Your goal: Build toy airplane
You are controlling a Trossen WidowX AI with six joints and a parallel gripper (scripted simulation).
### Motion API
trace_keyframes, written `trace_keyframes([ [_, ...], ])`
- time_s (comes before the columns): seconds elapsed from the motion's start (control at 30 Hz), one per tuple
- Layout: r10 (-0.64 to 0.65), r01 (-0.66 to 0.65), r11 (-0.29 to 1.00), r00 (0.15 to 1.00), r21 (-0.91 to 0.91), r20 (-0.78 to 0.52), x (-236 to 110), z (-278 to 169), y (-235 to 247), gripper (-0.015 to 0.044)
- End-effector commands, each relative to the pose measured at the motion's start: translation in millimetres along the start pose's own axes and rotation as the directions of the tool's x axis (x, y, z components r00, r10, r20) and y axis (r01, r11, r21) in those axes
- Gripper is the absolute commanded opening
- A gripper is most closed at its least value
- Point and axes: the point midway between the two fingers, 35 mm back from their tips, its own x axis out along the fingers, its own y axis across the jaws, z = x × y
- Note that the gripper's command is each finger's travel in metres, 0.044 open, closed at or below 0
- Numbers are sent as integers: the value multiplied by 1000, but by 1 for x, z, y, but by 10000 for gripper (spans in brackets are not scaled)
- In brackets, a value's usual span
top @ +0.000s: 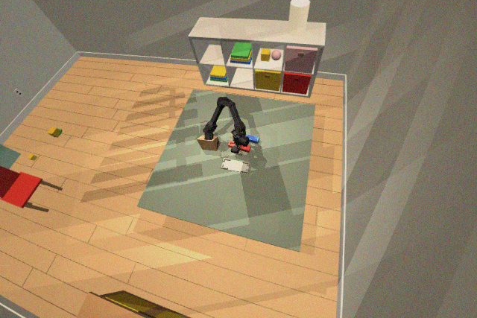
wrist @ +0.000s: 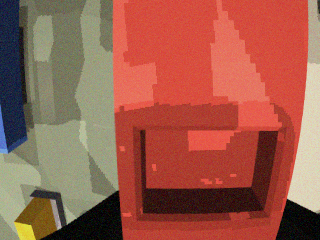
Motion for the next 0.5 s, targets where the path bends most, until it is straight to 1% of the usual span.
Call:
trace_keyframes([
  [0.0, -5, 5, 1000, 1000, -15, 2, 4, 2, -15, 0],
  [0.47, -9, 9, 998, 1000, -61, 1, 21, 2, -57, 0],
])
